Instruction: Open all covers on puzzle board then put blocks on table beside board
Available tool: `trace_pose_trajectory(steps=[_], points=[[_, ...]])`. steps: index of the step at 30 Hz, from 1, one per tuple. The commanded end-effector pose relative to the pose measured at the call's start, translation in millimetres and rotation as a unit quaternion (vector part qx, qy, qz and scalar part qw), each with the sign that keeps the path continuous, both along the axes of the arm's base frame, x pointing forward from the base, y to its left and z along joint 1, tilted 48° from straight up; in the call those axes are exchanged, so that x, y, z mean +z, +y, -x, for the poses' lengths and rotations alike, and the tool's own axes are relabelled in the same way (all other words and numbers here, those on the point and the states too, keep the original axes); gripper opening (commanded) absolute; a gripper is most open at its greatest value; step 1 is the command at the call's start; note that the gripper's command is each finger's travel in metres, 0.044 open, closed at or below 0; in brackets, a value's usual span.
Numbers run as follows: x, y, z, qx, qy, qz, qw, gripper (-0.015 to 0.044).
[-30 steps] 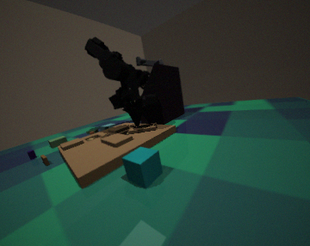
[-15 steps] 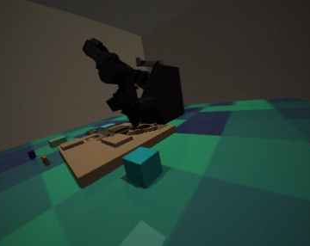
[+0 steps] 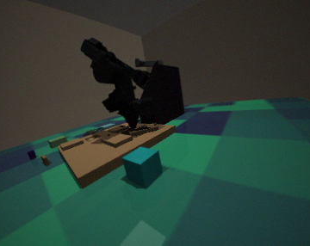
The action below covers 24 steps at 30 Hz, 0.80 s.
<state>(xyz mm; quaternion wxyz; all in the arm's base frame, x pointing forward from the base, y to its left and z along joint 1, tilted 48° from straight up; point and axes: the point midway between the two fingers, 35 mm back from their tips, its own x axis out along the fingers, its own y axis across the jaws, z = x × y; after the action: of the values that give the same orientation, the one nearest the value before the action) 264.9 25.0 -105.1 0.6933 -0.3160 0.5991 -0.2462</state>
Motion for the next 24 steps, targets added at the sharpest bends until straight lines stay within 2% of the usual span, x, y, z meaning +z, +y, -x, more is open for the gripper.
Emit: trace_pose_trajectory(steps=[1,24], points=[[-1.9,1.6,-3.2,0.002,0.003,0.003,1.000,0.0000],[-14.1,17.4,-20.8,0.002,0.002,0.002,1.000,0.0000]])
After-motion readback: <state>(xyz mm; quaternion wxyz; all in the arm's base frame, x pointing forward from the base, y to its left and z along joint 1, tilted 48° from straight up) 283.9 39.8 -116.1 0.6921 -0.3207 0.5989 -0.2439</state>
